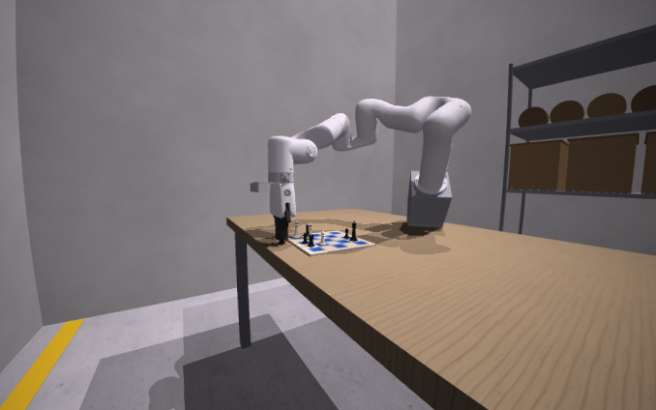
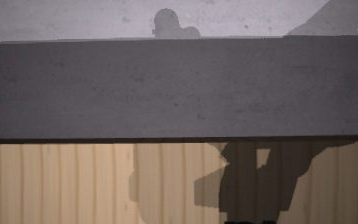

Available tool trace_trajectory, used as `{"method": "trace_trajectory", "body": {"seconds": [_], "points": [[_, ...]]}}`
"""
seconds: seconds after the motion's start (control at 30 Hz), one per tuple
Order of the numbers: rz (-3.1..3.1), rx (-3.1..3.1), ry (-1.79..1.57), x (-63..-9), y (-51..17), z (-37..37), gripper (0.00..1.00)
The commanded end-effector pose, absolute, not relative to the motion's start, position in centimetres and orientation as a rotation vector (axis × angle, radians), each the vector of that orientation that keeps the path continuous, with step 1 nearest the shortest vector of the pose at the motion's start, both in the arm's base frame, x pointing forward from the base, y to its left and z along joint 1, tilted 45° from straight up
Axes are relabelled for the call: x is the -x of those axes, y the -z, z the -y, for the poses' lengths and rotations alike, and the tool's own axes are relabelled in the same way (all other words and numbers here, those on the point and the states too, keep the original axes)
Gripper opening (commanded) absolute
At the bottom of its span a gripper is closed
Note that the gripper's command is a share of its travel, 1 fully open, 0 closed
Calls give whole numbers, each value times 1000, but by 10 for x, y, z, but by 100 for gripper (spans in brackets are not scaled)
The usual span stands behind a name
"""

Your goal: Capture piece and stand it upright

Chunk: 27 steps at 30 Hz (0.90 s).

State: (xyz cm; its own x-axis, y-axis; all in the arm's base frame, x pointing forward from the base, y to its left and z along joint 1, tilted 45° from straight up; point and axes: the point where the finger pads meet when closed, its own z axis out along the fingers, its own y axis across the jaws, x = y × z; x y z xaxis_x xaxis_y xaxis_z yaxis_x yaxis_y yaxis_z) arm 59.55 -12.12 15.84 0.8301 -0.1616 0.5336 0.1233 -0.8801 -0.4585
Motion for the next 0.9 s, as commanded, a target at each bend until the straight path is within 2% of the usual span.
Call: {"method": "trace_trajectory", "body": {"seconds": [0.0,0.87], "points": [[-30,2525,801,-596,-160,123,0],[-30,2525,801,-597,-158,121,0]]}}
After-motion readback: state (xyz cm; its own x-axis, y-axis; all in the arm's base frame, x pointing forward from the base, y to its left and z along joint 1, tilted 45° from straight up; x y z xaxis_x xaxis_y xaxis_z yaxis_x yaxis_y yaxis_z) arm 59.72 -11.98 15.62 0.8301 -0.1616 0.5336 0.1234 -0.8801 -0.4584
